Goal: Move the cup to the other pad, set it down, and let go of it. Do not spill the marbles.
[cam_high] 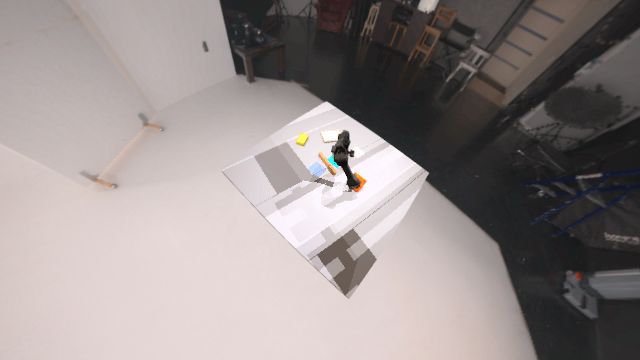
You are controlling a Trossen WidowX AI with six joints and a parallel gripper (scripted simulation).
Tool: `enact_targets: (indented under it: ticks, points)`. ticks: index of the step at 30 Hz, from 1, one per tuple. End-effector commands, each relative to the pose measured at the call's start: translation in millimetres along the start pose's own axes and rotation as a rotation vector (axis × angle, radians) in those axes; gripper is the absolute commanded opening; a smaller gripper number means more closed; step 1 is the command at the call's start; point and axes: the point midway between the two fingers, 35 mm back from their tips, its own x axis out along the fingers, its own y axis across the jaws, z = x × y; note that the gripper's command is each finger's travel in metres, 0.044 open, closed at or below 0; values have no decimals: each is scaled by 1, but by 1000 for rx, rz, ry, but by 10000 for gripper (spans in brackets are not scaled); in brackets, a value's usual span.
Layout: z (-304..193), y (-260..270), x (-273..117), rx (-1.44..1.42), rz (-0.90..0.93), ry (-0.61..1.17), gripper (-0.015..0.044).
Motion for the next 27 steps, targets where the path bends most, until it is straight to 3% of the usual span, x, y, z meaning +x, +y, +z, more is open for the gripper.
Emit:
enact_targets:
  ticks: [1, 19, 24, 27]
  points:
    - [-2, -1, 7, 7, 2, 7, 0]
    - [-1, 0, 8, 0, 0, 2, 0]
    - [-1, 0, 8, 0, 0, 2, 131]
    - [-1, 0, 8, 0, 0, 2, 147]
